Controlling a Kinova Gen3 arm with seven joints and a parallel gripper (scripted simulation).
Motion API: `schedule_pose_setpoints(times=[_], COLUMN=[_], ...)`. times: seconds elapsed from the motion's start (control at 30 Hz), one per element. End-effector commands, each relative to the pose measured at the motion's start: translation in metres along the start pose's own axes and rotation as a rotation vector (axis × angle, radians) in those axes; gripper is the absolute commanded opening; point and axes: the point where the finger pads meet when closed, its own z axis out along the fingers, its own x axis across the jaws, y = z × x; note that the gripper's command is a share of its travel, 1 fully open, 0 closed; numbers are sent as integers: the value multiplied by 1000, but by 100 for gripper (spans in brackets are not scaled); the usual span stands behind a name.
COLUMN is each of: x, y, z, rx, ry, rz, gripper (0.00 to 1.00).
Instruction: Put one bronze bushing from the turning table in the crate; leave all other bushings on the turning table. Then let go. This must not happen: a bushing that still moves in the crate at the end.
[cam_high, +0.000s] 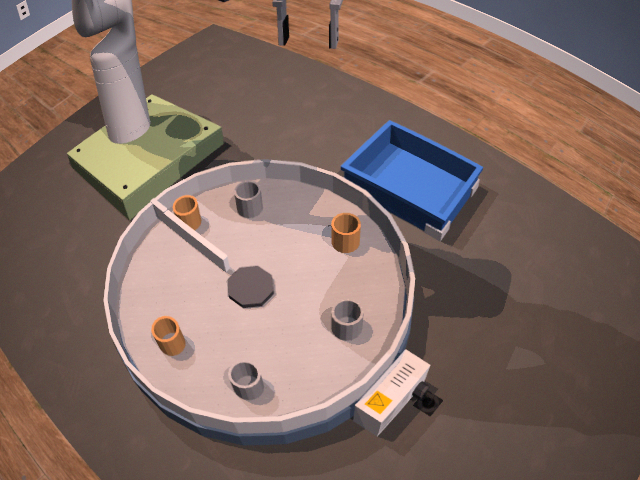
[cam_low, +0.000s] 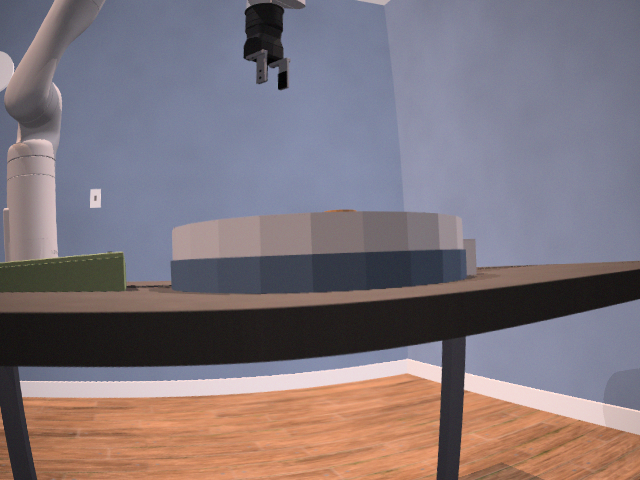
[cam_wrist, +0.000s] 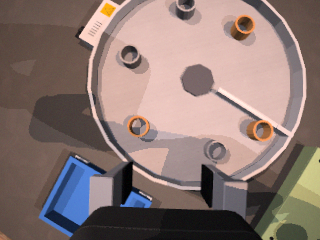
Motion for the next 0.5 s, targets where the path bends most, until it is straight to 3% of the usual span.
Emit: schedule_pose_setpoints(times=[0.0, 0.13, 0.47], x=[8, 40, 40], y=[1, 4, 4], z=[5, 27, 27], rx=[1, 1, 1], ry=[-2, -2, -2], rz=[0, 0, 0], gripper=[100, 100, 100])
